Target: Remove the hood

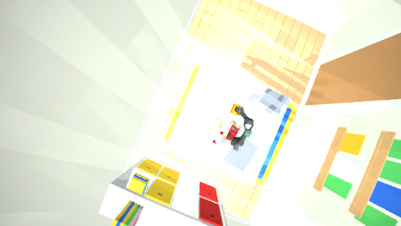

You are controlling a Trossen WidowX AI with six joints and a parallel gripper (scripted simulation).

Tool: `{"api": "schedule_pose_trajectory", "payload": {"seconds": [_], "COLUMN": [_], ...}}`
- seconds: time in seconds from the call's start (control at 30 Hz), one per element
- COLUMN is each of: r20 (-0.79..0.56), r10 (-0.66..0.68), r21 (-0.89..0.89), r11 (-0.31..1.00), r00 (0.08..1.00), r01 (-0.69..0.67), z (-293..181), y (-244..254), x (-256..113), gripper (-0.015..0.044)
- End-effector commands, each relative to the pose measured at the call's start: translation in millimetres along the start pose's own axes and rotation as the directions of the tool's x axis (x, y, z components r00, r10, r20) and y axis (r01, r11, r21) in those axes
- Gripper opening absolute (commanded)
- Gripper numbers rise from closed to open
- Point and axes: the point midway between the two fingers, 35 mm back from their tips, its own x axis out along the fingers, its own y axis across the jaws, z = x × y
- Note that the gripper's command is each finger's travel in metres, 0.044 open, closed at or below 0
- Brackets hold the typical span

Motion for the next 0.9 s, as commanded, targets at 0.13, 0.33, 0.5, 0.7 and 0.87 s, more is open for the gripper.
{"api": "schedule_pose_trajectory", "payload": {"seconds": [0.13, 0.33, 0.5, 0.7, 0.87], "r20": [0.004, 0.004, 0.000, 0.001, 0.002], "r10": [0.001, 0.001, -0.001, -0.003, -0.009], "r21": [-0.003, -0.003, 0.001, 0.001, 0.007], "r11": [1.000, 1.000, 1.000, 1.000, 1.000], "r00": [1.000, 1.000, 1.000, 1.000, 1.000], "r01": [-0.001, -0.001, 0.001, 0.003, 0.009], "z": [1.7, 1.0, 1.4, 3.9, 4.6], "y": [0.3, 0.0, -5.1, -25.8, -43.7], "x": [-21.0, -44.3, -37.8, -38.6, -39.6], "gripper": [0.0000, 0.0000, 0.0000, 0.0000, 0.0000]}}
